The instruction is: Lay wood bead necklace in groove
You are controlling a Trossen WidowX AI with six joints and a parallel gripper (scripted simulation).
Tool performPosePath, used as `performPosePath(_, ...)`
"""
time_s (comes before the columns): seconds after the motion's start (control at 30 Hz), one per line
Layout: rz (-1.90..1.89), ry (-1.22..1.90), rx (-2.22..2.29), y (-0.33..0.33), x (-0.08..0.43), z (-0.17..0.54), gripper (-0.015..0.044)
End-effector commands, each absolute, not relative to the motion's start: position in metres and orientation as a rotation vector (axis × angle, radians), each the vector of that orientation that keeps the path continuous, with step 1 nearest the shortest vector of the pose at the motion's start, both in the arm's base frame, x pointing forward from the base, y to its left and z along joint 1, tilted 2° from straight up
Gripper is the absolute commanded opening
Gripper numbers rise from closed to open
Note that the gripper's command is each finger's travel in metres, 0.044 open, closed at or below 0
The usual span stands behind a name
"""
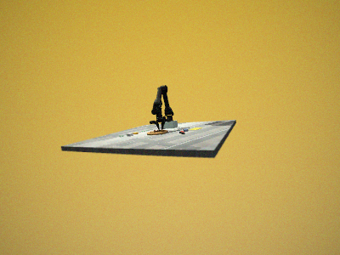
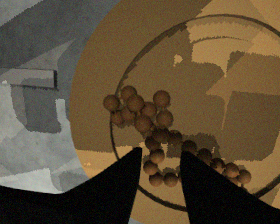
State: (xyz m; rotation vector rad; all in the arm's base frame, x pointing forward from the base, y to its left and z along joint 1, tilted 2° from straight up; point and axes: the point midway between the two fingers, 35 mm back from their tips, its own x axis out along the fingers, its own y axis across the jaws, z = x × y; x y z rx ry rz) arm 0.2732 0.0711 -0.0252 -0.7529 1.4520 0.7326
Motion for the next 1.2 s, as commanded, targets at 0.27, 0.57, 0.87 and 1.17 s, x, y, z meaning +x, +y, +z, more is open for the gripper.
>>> performPosePath(0.27, 0.732, 1.449, -0.753, 0.0713, 0.2739, -0.0248, 0.0053)
performPosePath(0.57, 0.732, 1.449, -0.753, 0.0713, 0.2739, -0.0248, 0.0)
performPosePath(0.87, 0.732, 1.449, -0.753, 0.0713, 0.2739, -0.0248, 0.0)
performPosePath(1.17, 0.732, 1.451, -0.752, 0.0713, 0.2734, -0.0228, 0.0)
